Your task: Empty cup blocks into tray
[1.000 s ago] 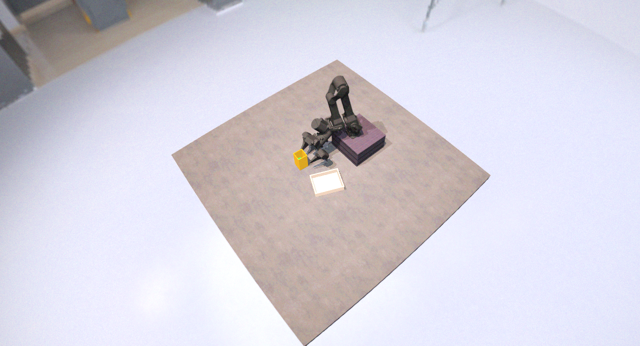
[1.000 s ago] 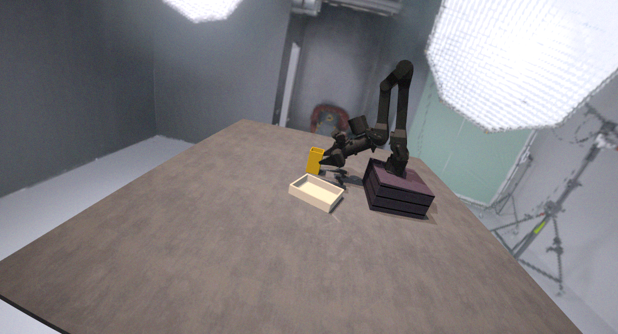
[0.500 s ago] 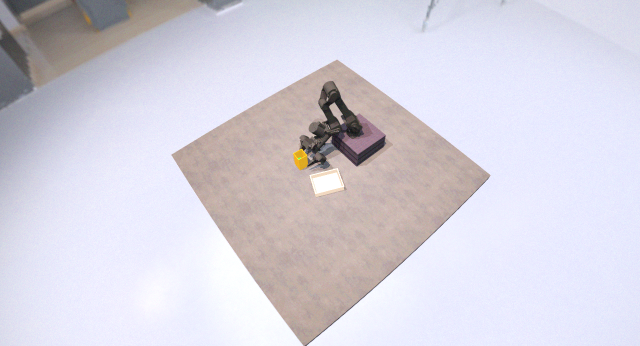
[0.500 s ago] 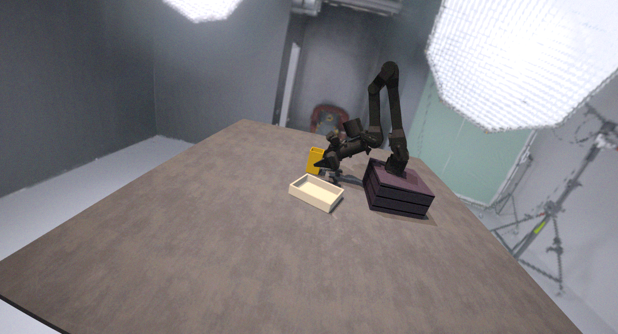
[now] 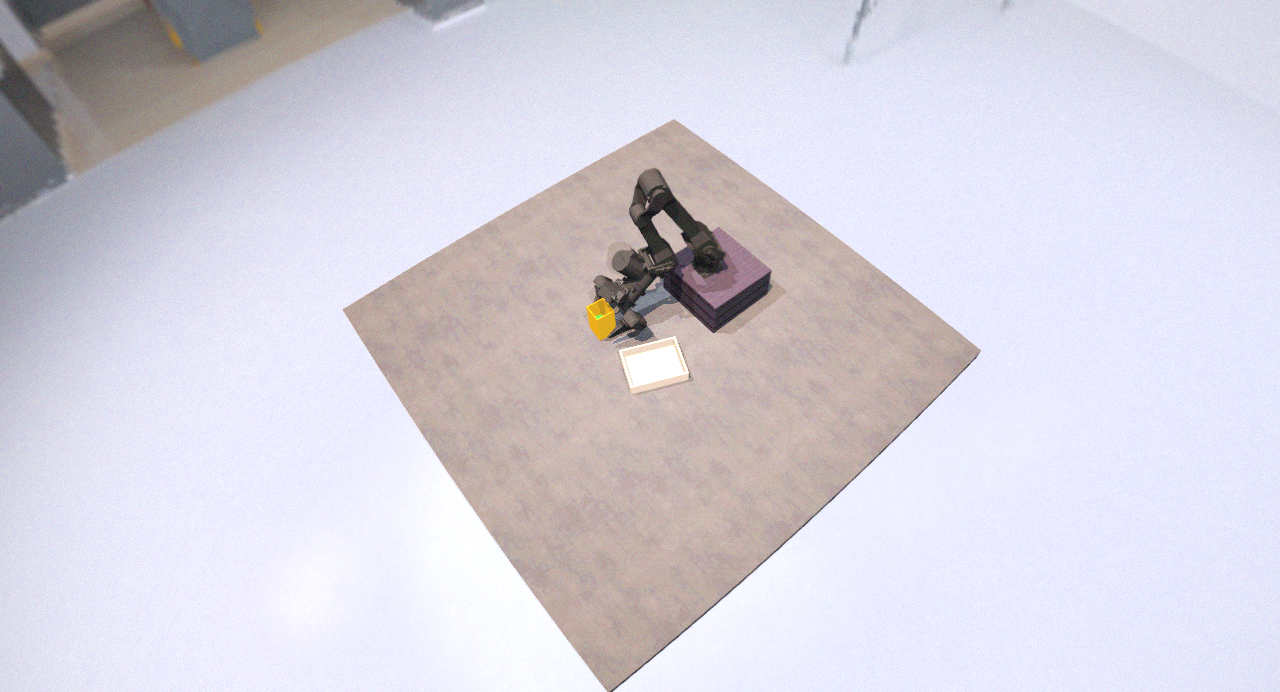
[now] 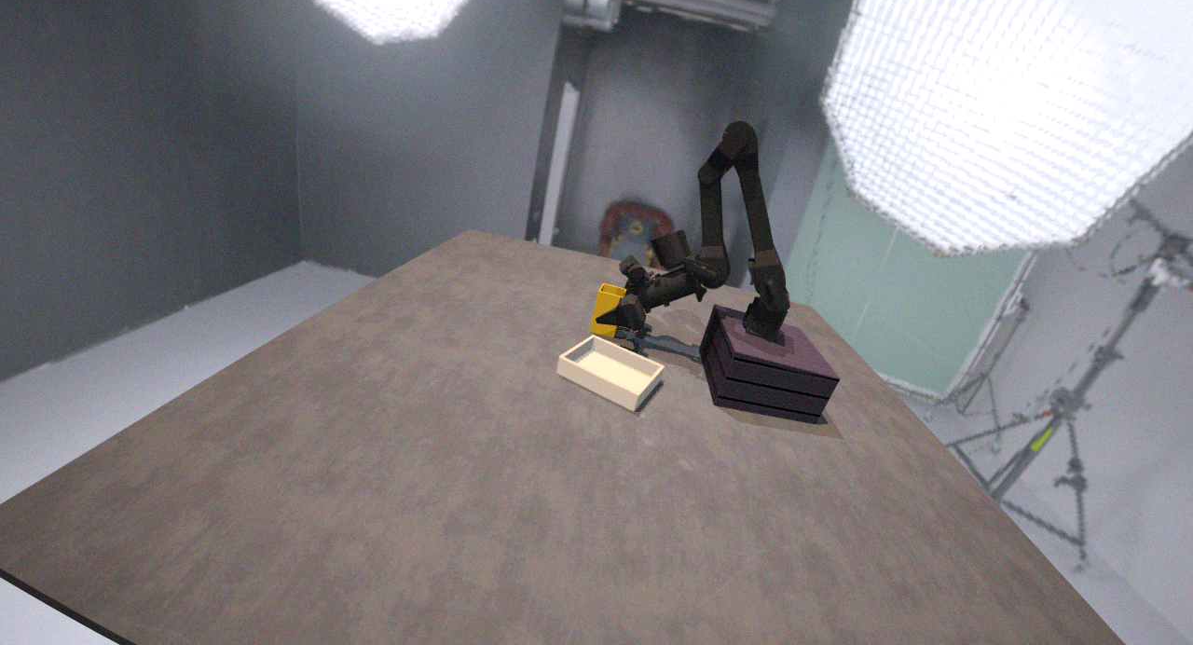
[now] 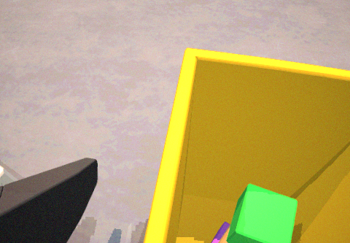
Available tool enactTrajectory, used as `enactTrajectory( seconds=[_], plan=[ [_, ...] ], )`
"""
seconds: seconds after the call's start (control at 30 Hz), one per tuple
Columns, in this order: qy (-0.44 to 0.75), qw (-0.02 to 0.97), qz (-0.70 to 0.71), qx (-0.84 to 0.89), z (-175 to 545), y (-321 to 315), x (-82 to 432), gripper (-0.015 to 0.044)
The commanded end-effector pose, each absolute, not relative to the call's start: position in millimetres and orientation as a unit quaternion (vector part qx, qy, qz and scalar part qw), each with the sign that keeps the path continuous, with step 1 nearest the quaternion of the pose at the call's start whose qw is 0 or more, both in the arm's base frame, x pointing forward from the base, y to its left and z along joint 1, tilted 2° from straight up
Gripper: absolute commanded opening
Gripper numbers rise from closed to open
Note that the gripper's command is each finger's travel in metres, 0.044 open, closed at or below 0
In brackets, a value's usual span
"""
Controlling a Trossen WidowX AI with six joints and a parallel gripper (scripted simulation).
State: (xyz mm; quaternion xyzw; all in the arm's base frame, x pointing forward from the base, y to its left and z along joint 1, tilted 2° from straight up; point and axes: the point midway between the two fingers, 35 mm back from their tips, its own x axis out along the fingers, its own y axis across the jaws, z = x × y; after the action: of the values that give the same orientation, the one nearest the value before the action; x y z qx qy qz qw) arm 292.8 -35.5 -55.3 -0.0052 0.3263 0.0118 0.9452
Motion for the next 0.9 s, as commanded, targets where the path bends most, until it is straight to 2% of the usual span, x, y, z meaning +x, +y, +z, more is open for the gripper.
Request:
enactTrajectory(
  seconds=[0.0, 0.43, 0.63, 0.87],
  plan=[
    [0.323, 0.946, 0.009, -0.004, -55.4, -36.8, 298.0, 0.0427],
    [0.323, 0.946, 0.009, -0.004, -55.4, -36.8, 298.0, 0.0341],
    [0.323, 0.946, 0.009, -0.004, -55.4, -36.8, 298.0, 0.0341],
    [0.323, 0.946, 0.009, -0.004, -55.4, -36.8, 298.0, 0.0295]
  ],
)
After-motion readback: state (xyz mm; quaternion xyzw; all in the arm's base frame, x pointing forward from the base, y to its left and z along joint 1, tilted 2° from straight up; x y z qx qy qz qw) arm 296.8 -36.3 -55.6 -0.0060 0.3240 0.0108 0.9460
